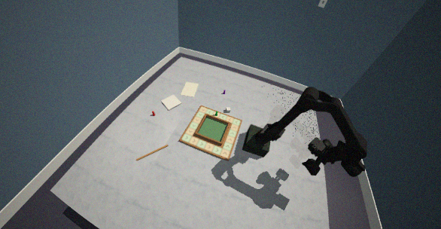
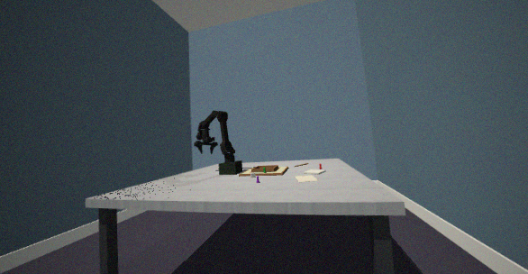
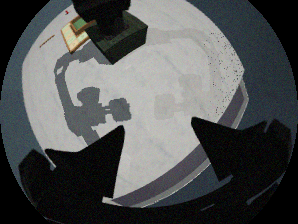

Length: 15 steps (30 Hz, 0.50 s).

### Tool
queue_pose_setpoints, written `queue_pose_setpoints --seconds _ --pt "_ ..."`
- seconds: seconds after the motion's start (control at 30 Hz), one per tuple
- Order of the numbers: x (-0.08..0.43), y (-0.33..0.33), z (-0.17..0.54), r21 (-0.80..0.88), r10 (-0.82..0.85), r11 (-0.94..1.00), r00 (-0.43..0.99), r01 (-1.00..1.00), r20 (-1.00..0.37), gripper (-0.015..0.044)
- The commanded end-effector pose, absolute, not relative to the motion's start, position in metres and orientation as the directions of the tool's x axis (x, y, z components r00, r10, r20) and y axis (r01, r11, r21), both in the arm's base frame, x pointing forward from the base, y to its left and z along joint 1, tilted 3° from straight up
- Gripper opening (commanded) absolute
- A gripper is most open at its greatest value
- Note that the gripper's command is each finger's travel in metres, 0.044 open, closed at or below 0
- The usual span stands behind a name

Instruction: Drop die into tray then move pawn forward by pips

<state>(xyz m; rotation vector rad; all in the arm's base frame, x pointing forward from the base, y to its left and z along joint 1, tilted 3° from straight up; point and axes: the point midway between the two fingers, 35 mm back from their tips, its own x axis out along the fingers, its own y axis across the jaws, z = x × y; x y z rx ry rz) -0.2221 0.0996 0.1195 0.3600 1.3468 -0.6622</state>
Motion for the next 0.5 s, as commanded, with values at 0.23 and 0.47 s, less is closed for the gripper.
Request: queue_pose_setpoints --seconds 0.23,0.47 --pt "-0.184 0.171 0.111 -0.091 -0.221 0.390 -0.003 0.916 -0.975 0.0275" --pt "-0.111 0.229 0.095 -0.020 -0.197 -0.101 -0.039 0.995 -0.980 0.0275"
